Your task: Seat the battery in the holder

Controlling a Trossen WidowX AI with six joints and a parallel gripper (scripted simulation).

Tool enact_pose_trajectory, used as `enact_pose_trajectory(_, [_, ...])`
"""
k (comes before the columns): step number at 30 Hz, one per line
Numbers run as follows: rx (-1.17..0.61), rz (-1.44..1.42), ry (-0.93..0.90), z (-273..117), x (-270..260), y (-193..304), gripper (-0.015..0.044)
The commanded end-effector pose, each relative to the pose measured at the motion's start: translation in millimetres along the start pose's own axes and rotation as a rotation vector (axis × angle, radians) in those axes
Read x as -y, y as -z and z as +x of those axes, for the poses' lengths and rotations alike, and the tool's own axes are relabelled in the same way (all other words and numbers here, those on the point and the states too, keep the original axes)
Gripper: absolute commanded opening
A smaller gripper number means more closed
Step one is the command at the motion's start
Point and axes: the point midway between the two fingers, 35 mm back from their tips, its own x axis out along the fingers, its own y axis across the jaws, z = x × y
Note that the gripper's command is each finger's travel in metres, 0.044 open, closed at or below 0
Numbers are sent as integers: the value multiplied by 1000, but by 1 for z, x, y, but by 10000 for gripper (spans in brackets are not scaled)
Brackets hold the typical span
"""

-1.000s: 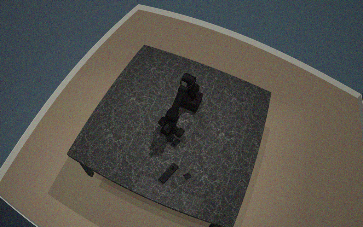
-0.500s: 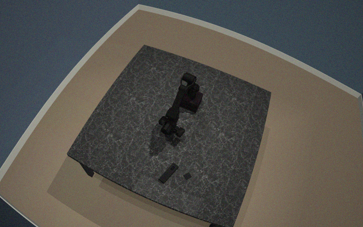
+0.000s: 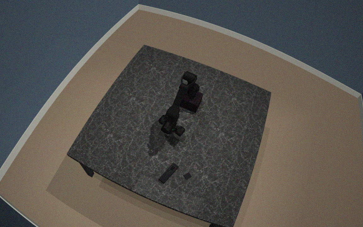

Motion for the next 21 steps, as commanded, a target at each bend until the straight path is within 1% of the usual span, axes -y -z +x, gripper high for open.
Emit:
enact_pose_trajectory(1, [3,-1,-1,-3,0,-1,184])
enact_pose_trajectory(3, [2,0,0,-9,0,0,237])
enact_pose_trajectory(8, [4,-1,-1,-69,1,5,368])
enact_pose_trajectory(11, [4,-1,-1,-77,1,7,440])
enact_pose_trajectory(21, [4,-1,-1,-77,1,6,440])
